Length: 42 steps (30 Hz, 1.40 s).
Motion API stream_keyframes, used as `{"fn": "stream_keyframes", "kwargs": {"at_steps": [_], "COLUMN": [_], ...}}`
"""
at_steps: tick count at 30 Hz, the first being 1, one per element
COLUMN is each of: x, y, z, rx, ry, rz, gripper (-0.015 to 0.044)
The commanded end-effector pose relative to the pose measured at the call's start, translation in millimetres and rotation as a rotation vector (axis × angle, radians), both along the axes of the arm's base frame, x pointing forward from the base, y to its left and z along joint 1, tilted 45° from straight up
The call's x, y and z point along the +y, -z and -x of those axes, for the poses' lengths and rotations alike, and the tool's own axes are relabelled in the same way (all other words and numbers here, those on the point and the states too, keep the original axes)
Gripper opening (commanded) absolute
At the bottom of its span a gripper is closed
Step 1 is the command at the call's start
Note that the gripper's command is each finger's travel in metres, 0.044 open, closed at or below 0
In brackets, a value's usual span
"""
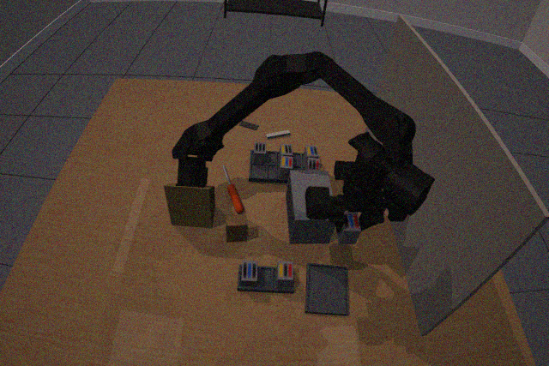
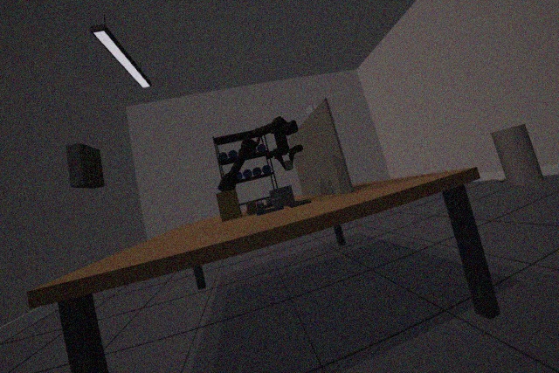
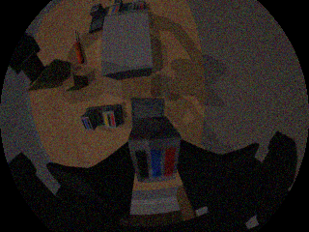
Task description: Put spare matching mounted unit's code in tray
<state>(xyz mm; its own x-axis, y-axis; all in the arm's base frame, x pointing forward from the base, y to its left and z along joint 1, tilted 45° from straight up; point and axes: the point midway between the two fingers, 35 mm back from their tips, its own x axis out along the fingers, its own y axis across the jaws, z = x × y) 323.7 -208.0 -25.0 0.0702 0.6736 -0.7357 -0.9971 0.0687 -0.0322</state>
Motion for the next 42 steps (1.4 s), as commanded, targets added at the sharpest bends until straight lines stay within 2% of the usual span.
{"fn": "stream_keyframes", "kwargs": {"at_steps": [1,5,42], "x": [-11,-18,-1], "y": [22,37,61], "z": [2,4,-3], "rx": [-0.007,-0.015,-0.016], "ry": [-0.014,-0.022,-0.022], "rz": [-0.004,-0.007,-0.006], "gripper": [0.0000,0.0000,0.0000]}}
